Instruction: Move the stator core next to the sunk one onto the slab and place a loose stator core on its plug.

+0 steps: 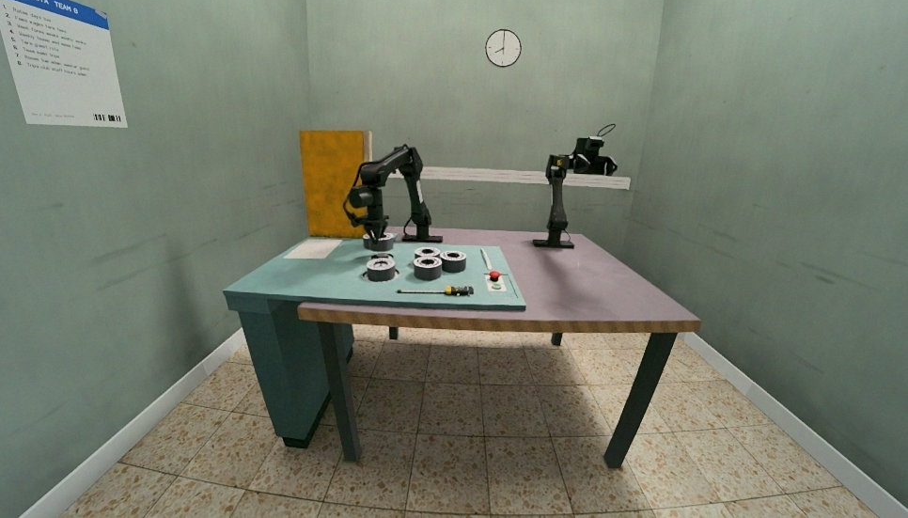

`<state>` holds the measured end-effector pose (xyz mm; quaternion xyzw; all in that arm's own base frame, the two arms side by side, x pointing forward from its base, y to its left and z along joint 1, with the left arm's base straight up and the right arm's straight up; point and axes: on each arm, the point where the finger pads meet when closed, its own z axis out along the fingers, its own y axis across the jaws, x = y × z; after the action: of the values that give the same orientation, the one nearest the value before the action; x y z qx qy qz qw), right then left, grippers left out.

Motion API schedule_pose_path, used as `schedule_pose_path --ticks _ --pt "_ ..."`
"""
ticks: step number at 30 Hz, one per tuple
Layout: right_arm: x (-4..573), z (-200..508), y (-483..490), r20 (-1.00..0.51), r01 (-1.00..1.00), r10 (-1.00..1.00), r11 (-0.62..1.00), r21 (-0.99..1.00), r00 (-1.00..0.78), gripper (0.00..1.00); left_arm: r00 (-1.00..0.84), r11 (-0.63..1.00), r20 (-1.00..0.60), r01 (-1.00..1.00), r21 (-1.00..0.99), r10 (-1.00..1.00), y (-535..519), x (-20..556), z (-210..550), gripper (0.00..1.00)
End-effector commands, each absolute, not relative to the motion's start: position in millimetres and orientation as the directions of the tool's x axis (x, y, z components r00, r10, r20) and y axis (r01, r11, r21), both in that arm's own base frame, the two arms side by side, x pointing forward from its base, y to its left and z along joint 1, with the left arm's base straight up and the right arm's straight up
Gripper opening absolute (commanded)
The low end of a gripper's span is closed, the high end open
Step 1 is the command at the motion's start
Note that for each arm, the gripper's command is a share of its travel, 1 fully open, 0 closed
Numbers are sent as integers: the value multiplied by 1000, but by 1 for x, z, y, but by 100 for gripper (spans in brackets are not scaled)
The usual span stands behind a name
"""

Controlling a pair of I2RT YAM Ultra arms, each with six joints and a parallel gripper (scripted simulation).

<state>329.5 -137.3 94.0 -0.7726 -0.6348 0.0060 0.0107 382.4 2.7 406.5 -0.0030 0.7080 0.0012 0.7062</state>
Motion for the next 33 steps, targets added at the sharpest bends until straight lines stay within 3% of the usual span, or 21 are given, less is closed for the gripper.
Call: schedule_pose_path --ticks 1,11,25,28,29,33 --pt "325 126 -136 -34 984 984 -177 24 178 0 82 1000 -997 -12 4 5 4 377 433 100" --pt "340 107 -151 -48 978 979 -193 85 197 0 82 1000 -997 -12 4 5 4 377 433 100" --pt "326 62 -136 -24 981 982 -189 -38 188 0 82 1000 -997 -12 4 5 4 377 433 100" --pt "329 80 -141 -34 981 981 -193 13 193 0 82 1000 -997 -12 4 5 4 377 433 100" --pt "330 88 -147 -34 977 977 -212 24 213 39 82 1000 -997 -12 4 5 4 377 433 100" --pt "328 82 -143 -30 980 979 -201 2 201 39 82 1000 -997 -12 4 5 4 377 433 100"
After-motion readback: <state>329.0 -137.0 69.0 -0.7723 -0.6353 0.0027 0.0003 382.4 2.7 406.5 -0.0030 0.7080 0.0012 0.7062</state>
